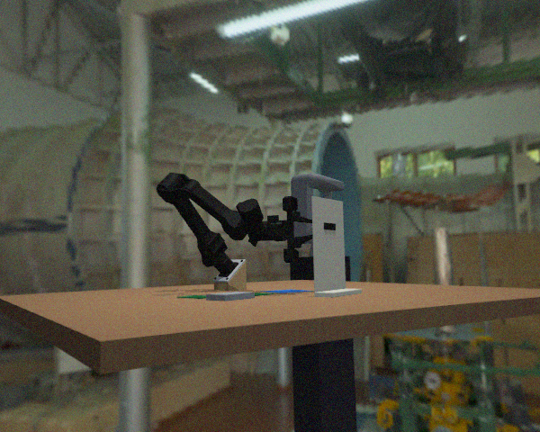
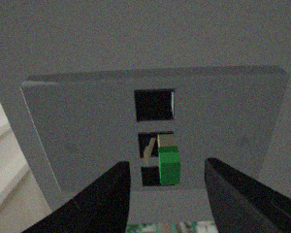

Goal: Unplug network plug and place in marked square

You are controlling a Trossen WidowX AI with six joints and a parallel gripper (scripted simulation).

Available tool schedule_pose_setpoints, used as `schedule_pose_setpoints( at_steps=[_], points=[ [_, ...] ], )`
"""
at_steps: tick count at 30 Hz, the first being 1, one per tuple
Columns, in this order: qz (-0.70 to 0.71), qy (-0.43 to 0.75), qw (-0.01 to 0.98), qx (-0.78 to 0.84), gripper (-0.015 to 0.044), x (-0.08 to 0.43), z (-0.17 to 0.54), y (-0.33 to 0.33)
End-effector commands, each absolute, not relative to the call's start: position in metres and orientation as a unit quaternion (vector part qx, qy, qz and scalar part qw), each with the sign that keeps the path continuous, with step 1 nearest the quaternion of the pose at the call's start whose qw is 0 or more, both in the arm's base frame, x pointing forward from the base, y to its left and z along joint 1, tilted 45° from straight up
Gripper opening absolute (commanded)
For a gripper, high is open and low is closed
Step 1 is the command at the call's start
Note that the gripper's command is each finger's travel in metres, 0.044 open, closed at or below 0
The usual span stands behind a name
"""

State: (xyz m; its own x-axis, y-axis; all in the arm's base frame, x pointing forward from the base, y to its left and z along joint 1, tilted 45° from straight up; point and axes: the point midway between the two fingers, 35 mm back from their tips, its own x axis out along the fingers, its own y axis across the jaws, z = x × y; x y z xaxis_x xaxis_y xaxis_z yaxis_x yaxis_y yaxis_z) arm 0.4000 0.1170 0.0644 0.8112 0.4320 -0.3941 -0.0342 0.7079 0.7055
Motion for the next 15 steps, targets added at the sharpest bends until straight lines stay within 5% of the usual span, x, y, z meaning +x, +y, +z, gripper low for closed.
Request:
schedule_pose_setpoints(
  at_steps=[1, 15],
  points=[
    [0.132, 0.276, 0.881, 0.360, 0.0156, 0.4068, 0.0629, 0.1200],
    [0.132, 0.276, 0.881, 0.360, 0.0089, 0.4100, 0.0618, 0.1210]
  ],
)
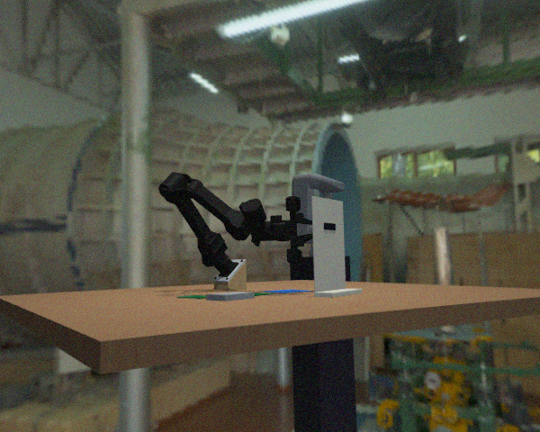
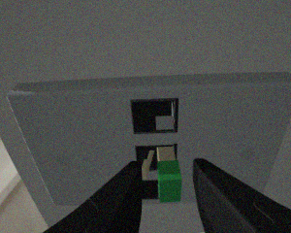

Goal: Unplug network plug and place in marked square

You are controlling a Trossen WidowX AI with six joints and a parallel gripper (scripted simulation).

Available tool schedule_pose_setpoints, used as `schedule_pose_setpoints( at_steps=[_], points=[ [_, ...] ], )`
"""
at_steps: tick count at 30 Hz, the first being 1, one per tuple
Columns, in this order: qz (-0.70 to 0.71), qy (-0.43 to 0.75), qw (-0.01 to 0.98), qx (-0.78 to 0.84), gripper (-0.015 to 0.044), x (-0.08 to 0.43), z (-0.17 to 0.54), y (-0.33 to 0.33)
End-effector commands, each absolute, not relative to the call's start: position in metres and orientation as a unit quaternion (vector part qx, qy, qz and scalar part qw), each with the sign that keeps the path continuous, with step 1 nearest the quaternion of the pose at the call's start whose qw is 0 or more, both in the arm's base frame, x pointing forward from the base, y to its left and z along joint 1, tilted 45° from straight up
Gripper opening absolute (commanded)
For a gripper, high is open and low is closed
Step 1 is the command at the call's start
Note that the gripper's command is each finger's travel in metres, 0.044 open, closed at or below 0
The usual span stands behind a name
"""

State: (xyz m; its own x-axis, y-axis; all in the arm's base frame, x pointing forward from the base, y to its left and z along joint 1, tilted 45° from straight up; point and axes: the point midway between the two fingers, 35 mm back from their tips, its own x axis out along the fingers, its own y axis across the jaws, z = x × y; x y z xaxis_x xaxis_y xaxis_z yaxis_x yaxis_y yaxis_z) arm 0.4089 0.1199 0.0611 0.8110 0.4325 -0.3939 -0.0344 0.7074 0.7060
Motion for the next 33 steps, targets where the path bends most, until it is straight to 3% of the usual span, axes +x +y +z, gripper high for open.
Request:
schedule_pose_setpoints(
  at_steps=[1, 14, 33],
  points=[
    [0.132, 0.276, 0.881, 0.360, 0.0083, 0.4100, 0.0618, 0.1210],
    [0.132, 0.276, 0.881, 0.360, 0.0000, 0.4100, 0.0618, 0.1210],
    [0.132, 0.276, 0.881, 0.360, 0.0000, 0.4011, 0.0633, 0.1191]
  ],
)
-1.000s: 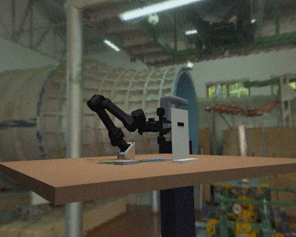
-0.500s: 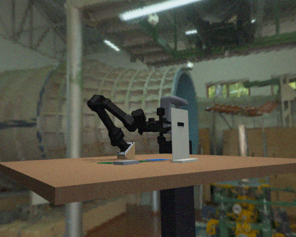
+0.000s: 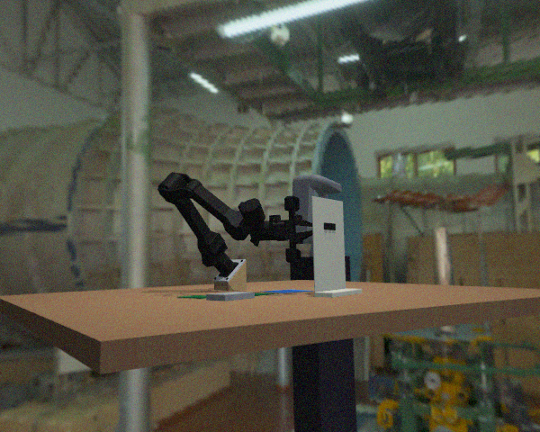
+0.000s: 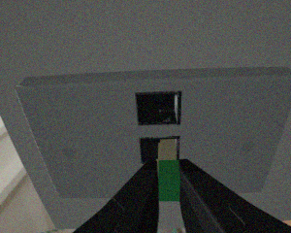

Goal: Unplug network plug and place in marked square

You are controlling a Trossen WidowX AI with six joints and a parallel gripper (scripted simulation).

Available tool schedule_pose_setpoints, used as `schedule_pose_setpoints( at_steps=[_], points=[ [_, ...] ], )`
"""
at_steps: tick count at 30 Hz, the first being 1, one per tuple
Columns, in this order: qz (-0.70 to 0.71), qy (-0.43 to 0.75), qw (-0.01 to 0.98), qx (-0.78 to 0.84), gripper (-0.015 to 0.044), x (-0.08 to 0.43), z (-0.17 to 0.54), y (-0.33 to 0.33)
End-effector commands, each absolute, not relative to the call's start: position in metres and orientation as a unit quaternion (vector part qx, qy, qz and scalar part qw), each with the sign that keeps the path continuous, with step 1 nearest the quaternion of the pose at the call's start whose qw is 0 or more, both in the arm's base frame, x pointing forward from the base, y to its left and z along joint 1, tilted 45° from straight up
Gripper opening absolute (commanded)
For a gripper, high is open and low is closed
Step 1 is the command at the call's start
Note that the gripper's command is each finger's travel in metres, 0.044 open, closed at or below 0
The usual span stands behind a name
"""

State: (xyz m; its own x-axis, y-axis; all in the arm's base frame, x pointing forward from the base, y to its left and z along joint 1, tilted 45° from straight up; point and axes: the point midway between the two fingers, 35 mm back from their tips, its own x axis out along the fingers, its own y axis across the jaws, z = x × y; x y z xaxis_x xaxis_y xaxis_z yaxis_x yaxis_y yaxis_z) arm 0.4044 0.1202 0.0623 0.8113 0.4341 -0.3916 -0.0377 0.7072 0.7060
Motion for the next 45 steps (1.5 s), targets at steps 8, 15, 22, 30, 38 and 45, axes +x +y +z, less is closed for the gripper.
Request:
schedule_pose_setpoints(
  at_steps=[8, 15, 22, 30, 38, 45],
  points=[
    [0.132, 0.276, 0.881, 0.360, 0.0000, 0.397, 0.064, 0.118],
    [0.132, 0.276, 0.881, 0.360, 0.0000, 0.392, 0.065, 0.117],
    [0.132, 0.276, 0.881, 0.360, 0.0000, 0.388, 0.065, 0.116],
    [0.132, 0.277, 0.881, 0.360, 0.0000, 0.383, 0.066, 0.116],
    [0.132, 0.277, 0.881, 0.360, 0.0000, 0.378, 0.066, 0.115],
    [0.132, 0.277, 0.881, 0.360, 0.0000, 0.374, 0.066, 0.115]
  ],
)
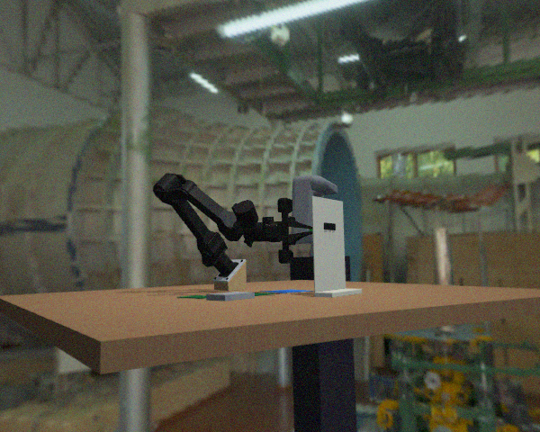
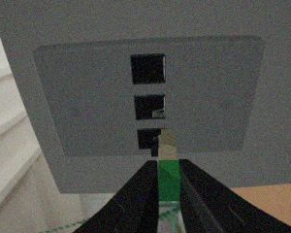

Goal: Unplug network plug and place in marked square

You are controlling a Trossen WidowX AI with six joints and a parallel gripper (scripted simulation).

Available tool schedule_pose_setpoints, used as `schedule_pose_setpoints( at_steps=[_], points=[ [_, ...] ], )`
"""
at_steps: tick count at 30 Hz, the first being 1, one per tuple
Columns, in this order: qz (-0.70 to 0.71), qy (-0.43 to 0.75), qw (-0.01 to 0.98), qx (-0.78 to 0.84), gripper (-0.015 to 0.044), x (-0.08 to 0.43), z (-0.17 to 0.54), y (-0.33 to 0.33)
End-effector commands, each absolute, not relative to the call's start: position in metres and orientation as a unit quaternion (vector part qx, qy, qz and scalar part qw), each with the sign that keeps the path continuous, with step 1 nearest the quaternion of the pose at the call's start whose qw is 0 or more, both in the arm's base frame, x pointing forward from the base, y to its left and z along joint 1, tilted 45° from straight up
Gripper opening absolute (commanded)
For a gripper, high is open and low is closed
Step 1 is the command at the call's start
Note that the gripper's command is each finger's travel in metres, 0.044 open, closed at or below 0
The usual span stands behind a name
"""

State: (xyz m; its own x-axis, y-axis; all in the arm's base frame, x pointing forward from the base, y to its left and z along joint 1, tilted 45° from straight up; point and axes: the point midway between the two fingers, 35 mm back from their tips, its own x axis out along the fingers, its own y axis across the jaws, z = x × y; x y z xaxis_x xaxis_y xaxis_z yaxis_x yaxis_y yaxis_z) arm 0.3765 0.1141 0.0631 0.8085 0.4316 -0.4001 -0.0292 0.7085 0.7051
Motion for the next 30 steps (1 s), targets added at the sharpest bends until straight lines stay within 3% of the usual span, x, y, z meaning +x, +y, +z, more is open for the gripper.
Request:
schedule_pose_setpoints(
  at_steps=[1, 30],
  points=[
    [0.132, 0.277, 0.881, 0.360, 0.0000, 0.373, 0.066, 0.114],
    [0.132, 0.277, 0.881, 0.360, 0.0000, 0.355, 0.067, 0.112]
  ],
)
